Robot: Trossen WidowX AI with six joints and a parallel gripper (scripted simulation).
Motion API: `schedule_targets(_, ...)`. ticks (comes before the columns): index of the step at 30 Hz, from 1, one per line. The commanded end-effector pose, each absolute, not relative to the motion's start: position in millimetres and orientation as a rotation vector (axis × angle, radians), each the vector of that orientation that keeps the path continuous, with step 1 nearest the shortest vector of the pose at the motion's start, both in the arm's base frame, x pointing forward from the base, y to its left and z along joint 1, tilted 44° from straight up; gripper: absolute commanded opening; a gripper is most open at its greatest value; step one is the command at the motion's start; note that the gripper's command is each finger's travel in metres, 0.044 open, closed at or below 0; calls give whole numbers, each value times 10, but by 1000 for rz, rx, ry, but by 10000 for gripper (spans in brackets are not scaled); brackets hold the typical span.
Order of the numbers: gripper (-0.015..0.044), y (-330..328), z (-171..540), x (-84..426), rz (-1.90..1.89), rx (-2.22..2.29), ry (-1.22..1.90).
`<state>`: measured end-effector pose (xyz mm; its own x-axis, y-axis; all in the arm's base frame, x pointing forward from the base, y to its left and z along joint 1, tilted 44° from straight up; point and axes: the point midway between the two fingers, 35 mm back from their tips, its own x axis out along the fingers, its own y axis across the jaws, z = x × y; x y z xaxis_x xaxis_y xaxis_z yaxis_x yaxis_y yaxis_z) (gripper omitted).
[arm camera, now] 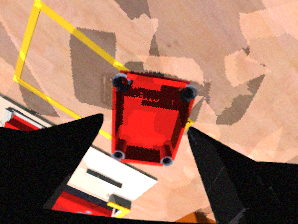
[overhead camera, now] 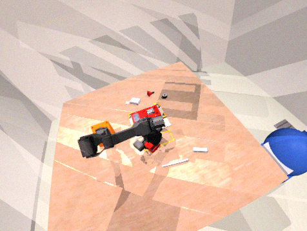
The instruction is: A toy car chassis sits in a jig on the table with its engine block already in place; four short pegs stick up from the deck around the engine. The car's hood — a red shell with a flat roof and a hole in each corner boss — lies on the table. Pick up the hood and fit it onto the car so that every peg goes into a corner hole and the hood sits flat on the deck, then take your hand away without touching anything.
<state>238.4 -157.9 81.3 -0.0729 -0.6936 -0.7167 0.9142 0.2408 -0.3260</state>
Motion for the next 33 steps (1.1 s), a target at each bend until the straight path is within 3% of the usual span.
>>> schedule_targets(1, 414, -1579, 813, 2384, -1357, 298, 942)
schedule_targets(3, 361, -1579, 813, 2384, -1357, 298, 942)
schedule_targets(13, 295, -1579, 813, 2384, -1357, 298, 942)
schedule_targets(24, 6, -1524, 867, 2389, -1357, 297, 944)
schedule_targets(33, 0, -1404, 989, 2403, -1357, 298, 944)
